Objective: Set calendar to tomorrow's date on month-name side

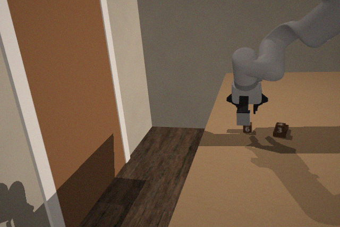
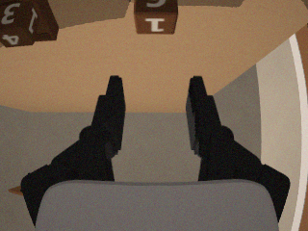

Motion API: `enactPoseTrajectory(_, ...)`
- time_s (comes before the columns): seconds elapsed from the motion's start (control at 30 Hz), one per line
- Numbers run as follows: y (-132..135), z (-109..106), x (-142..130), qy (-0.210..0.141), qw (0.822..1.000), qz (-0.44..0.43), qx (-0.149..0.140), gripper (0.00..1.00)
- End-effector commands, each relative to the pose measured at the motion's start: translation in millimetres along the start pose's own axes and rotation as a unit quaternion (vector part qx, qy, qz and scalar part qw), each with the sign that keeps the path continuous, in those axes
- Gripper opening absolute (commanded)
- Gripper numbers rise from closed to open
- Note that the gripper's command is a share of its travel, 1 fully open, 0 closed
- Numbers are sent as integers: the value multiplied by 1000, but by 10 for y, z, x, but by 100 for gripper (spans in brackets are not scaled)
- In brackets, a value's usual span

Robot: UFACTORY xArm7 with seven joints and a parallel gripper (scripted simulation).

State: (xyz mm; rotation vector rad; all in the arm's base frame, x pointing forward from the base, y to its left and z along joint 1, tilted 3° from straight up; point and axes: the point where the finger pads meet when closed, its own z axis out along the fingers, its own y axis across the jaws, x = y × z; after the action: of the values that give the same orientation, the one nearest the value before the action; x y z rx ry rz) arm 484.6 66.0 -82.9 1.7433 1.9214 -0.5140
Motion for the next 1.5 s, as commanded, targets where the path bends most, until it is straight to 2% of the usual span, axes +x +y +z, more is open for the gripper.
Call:
enactPoseTrajectory(0.0, 14, -5, -1, 0, 1000, 1, -1, 49)
enactPoseTrajectory(0.37, 15, 62, 46, 0, 1000, 1, -1, 49)
enactPoseTrajectory(1.47, 17, 478, 338, 0, 1000, 1, -1, 49)
